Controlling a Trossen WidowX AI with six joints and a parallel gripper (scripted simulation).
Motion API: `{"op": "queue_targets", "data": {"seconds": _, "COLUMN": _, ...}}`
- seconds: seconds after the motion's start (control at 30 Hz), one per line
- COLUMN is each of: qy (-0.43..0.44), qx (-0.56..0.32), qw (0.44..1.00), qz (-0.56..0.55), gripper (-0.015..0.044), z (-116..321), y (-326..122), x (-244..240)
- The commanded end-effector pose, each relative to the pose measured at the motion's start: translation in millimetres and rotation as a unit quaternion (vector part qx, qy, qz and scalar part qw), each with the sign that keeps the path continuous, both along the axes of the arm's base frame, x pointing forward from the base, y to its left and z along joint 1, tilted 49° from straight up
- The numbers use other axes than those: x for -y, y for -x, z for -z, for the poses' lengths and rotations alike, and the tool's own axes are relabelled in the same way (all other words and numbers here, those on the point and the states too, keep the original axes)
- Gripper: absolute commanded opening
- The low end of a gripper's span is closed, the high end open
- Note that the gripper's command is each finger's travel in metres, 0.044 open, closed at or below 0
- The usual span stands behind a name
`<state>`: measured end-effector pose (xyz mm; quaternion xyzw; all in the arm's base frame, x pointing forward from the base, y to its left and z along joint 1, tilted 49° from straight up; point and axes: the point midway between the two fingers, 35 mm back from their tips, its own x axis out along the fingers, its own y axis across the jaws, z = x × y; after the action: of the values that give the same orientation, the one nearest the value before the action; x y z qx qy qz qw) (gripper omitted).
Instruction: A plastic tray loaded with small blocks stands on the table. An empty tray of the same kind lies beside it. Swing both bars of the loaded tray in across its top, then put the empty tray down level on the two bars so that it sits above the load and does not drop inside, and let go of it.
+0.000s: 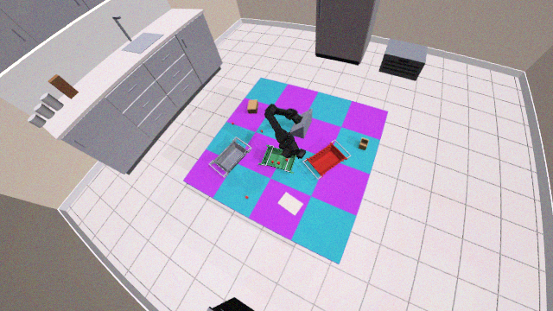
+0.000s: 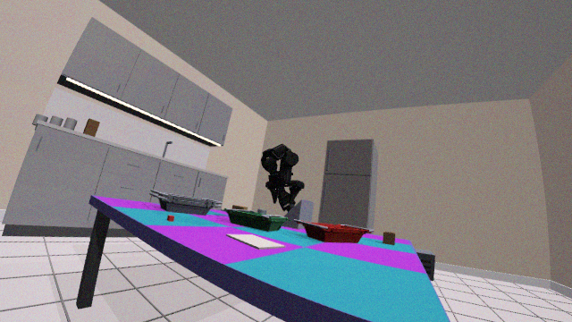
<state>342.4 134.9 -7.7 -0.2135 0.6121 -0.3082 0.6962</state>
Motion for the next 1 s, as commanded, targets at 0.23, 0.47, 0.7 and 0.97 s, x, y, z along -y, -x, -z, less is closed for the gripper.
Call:
{"op": "queue_targets", "data": {"seconds": 0.23, "qy": 0.010, "qx": 0.087, "qw": 0.991, "qz": 0.106, "gripper": 0.0440, "z": 105, "y": 99, "x": -72}}
{"op": "queue_targets", "data": {"seconds": 0.47, "qy": 0.022, "qx": 0.124, "qw": 0.982, "qz": 0.140, "gripper": 0.0440, "z": 136, "y": 139, "x": -83}}
{"op": "queue_targets", "data": {"seconds": 0.7, "qy": 0.022, "qx": 0.124, "qw": 0.982, "qz": 0.140, "gripper": 0.0440, "z": 137, "y": 139, "x": -82}}
{"op": "queue_targets", "data": {"seconds": 0.97, "qy": 0.022, "qx": 0.125, "qw": 0.982, "qz": 0.139, "gripper": 0.0440, "z": 160, "y": 135, "x": -60}}
